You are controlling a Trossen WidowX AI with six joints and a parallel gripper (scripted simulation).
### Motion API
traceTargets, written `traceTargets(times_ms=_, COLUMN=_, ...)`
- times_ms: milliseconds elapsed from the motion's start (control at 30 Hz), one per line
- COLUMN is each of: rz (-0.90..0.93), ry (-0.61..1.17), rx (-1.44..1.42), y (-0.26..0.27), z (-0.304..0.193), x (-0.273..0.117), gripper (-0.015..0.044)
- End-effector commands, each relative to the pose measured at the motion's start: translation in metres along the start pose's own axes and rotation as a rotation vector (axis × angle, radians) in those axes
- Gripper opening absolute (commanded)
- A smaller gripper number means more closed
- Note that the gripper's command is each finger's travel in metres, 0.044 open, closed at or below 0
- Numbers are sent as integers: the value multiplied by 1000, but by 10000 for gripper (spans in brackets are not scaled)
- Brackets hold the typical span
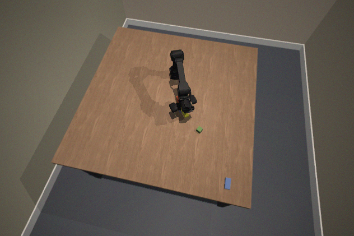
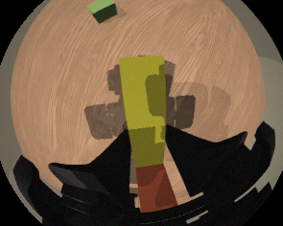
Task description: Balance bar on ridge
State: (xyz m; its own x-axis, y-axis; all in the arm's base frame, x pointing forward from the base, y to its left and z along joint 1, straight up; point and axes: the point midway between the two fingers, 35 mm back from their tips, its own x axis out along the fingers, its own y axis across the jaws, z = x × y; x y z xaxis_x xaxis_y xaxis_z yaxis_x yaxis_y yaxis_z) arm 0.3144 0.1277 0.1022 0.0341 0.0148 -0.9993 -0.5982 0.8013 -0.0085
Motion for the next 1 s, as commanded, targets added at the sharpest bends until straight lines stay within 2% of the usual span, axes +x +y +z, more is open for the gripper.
traceTargets(times_ms=0, rz=0, ry=0, rx=0, y=0, z=0, x=0, gripper=169)
traceTargets(times_ms=967, rz=0, ry=0, rx=0, y=0, z=0, x=0, gripper=185)
